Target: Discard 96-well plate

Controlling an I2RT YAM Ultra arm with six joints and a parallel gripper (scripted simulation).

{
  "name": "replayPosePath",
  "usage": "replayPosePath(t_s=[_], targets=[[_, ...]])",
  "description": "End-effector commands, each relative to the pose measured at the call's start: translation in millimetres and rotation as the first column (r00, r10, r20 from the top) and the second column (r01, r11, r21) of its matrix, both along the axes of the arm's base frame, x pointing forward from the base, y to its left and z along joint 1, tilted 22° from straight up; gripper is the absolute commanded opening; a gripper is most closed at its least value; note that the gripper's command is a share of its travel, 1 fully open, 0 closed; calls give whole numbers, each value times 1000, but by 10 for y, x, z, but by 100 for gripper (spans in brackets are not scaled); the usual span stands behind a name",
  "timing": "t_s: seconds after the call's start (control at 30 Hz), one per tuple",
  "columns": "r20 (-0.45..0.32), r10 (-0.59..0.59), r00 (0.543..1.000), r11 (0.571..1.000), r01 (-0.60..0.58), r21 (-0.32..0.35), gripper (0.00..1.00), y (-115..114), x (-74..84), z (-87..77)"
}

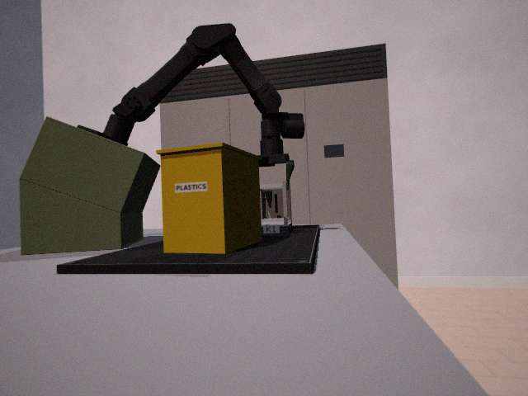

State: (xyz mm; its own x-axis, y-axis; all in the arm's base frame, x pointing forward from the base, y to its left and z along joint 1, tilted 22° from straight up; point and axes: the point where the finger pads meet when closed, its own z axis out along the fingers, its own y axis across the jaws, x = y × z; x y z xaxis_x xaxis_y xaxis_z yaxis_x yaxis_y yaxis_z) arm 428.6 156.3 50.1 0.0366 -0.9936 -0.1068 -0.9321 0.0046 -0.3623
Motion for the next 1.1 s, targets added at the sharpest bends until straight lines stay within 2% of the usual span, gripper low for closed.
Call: replayPosePath(t_s=[0.0, 1.07], targets=[[14, 2, 1000, 1000, -2, 13, 0, 12, -22, 167], [14, 2, 1000, 1000, -2, 13, 0, -46, -195, 598]])
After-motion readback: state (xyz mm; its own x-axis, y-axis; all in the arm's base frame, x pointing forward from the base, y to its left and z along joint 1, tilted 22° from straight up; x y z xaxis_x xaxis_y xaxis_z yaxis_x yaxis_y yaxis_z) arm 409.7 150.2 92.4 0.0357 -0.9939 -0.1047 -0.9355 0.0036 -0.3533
